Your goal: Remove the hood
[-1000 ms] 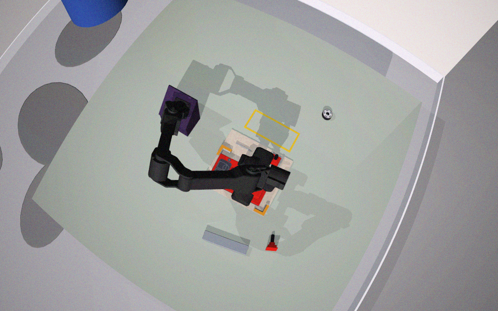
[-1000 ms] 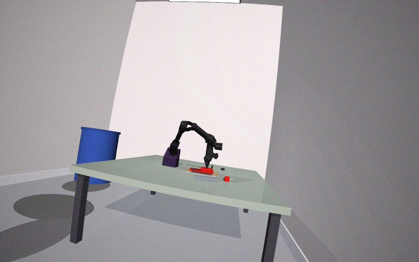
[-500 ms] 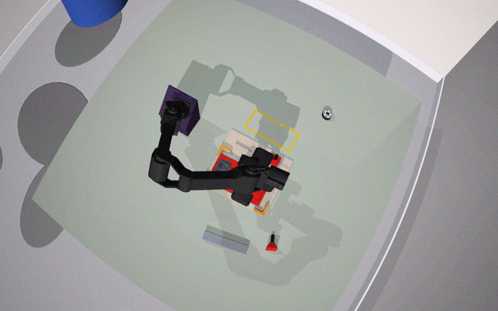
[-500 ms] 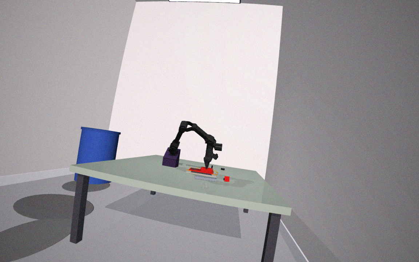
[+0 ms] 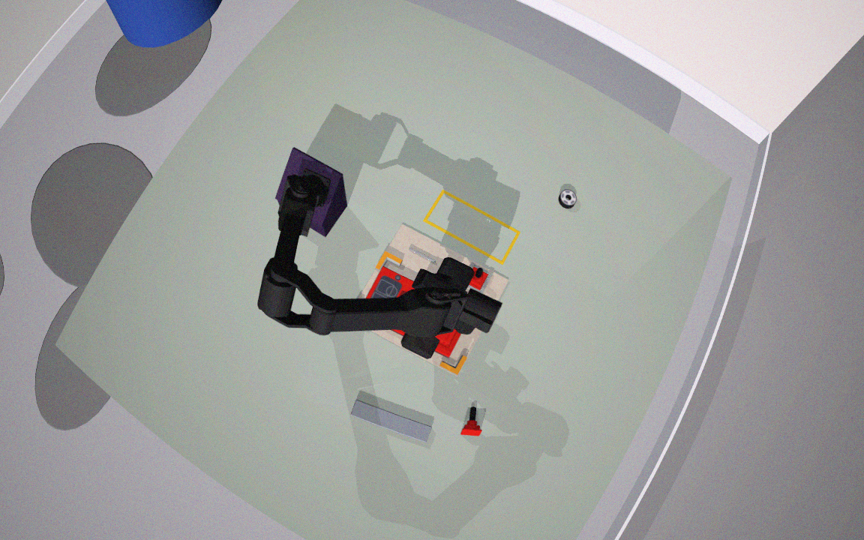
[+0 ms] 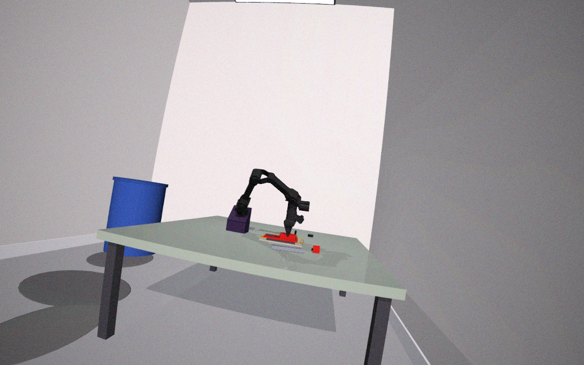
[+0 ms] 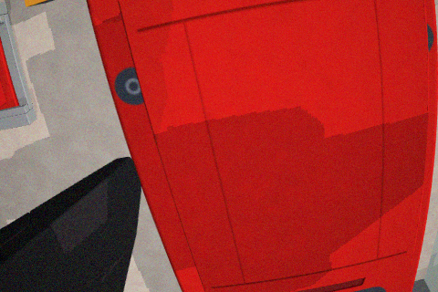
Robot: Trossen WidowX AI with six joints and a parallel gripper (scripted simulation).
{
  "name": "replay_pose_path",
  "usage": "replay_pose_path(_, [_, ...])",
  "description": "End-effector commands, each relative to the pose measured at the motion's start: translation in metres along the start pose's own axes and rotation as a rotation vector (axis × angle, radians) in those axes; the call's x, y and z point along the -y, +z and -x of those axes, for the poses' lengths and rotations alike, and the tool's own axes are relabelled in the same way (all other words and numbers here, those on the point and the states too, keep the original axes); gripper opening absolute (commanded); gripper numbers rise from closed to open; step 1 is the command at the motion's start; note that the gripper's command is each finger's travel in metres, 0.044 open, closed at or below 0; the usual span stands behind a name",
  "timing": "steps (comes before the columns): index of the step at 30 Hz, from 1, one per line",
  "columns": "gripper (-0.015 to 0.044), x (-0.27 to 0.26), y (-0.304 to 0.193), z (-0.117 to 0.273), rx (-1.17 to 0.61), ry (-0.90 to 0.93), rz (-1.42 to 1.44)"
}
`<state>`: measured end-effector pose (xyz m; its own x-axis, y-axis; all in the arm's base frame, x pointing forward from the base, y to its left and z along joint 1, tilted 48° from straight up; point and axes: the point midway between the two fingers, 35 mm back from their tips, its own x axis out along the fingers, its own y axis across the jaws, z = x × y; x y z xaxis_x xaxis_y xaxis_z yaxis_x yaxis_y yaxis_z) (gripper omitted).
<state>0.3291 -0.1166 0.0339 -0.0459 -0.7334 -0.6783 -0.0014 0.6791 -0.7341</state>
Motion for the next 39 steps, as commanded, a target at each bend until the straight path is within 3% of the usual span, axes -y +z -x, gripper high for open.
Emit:
replay_pose_path(1, [0.044,-0.0001,-0.0022,-0.0048,-0.009,-0.006,0.009])
replay_pose_path(21, [0.044,0.0001,-0.0025,-0.0128,-0.009,-0.007,0.009])
replay_pose_path(25, [0.0335,0.0002,-0.0005,-0.0099,-0.001,-0.001,0.0])
replay_pose_path(34, [0.0275,0.0002,-0.0005,-0.0099,-0.001,-0.001,0.0])
replay_pose_path(39, [0.0144,0.0002,-0.0004,-0.0084,-0.001,-0.001,0.0])
